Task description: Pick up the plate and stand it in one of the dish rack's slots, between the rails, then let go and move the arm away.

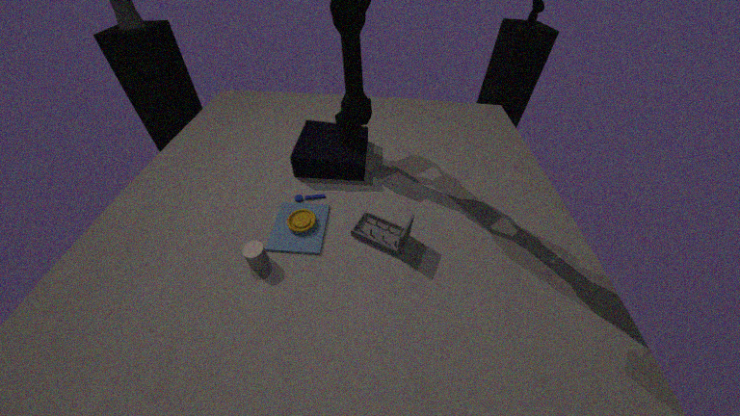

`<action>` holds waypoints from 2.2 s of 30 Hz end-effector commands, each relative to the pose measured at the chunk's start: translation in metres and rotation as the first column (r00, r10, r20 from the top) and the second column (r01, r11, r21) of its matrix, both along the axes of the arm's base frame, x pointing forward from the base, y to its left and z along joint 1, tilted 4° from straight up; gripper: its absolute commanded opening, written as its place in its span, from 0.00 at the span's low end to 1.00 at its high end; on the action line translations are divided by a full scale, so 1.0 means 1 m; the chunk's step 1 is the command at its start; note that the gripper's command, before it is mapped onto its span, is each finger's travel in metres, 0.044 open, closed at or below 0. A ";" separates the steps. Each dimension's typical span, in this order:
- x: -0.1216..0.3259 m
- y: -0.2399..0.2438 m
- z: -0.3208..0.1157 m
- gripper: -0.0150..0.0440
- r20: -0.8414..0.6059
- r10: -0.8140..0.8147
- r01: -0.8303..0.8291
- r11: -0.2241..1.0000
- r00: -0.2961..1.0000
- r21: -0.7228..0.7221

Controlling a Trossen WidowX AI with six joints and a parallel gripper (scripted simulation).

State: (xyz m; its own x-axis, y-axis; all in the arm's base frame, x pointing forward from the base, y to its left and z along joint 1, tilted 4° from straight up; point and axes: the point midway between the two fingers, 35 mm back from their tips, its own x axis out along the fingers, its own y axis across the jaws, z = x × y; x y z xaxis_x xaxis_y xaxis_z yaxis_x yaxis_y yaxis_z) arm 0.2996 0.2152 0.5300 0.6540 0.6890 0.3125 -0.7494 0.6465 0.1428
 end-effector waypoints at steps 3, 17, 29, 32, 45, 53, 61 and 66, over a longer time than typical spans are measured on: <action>0.038 -0.016 -0.044 0.93 -0.112 -0.112 0.102 0.991 0.987 -0.088; 0.106 -0.075 -0.158 0.93 -0.335 -0.377 0.261 0.902 0.863 -0.344; 0.130 -0.156 -0.266 0.93 -0.488 -0.580 0.260 0.776 0.652 -0.575; 0.129 -0.178 -0.293 0.93 -0.520 -0.621 0.235 0.745 0.586 -0.624; 0.092 -0.266 -0.404 0.93 -0.631 -0.731 0.032 0.660 0.260 -0.751; 0.044 -0.308 -0.460 0.93 -0.675 -0.737 -0.133 0.665 0.044 -0.735; -0.010 -0.337 -0.498 0.93 -0.700 -0.699 -0.270 0.709 -0.145 -0.652; -0.013 -0.339 -0.501 0.93 -0.701 -0.696 -0.276 0.711 -0.153 -0.646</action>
State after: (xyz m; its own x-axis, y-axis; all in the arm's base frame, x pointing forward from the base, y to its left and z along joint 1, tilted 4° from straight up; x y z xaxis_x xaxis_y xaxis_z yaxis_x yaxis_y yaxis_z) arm 0.2894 -0.1242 0.0312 0.0202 0.0637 -0.9978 0.0798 0.9947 0.0652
